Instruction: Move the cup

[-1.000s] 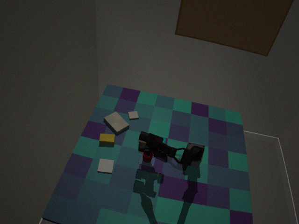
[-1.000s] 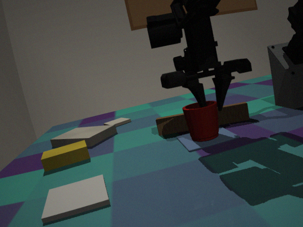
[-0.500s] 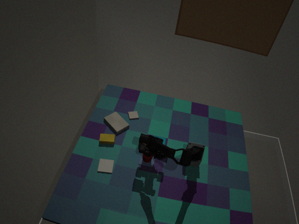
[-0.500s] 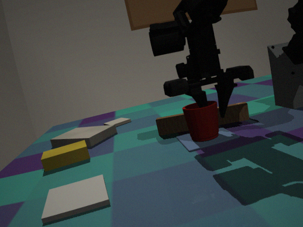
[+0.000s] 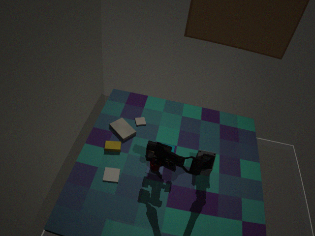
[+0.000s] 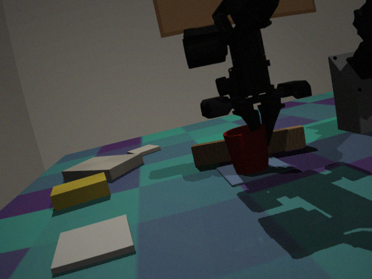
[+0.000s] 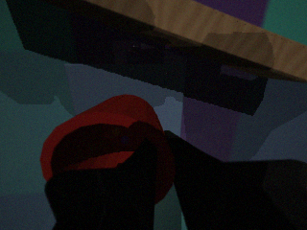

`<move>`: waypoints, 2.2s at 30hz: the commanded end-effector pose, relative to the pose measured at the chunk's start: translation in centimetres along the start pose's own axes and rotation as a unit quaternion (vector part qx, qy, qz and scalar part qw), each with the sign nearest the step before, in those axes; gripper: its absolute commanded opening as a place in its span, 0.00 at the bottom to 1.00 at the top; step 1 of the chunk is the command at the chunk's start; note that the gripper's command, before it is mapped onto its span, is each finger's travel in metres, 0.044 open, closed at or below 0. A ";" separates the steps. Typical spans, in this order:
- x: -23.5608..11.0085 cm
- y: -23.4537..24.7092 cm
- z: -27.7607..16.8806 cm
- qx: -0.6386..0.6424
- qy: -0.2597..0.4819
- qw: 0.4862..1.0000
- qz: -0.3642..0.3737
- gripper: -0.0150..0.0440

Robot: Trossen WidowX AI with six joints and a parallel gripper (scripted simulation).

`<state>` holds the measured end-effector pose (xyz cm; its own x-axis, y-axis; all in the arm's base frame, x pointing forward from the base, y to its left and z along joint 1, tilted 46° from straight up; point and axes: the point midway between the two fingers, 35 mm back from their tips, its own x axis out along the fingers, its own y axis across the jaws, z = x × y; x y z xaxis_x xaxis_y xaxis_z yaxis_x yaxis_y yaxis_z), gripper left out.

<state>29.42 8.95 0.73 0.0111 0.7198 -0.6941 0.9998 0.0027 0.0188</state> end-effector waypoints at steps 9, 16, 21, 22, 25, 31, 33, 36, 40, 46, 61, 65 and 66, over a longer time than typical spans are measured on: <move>-2.9 0.2 0.2 0.001 -0.002 1.000 -0.001 0.25; -5.4 0.1 0.3 0.002 0.000 1.000 -0.003 0.25; -6.7 -0.1 0.4 0.003 0.001 1.000 -0.003 0.25; -6.7 -0.1 0.4 0.003 0.001 1.000 -0.003 0.25; -6.7 -0.2 0.4 0.003 0.001 1.000 -0.003 0.25; -6.5 -0.2 0.4 0.007 0.003 1.000 -0.004 0.25; -6.5 -0.2 0.4 0.007 0.003 1.000 -0.004 0.25; -6.5 -0.2 0.4 0.007 0.003 1.000 -0.004 0.25; -6.5 -0.2 0.4 0.007 0.003 1.000 -0.004 0.25; -6.5 -0.3 0.9 0.006 0.003 1.000 -0.003 0.25; -6.9 -1.3 4.7 0.004 0.000 1.000 -0.003 0.25; -7.0 -1.6 5.7 0.003 -0.001 1.000 -0.003 0.25; -7.0 -1.7 6.0 0.003 -0.001 1.000 -0.003 0.25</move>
<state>28.16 0.34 2.01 0.0119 0.7194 -0.6945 0.9999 -0.0016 0.0155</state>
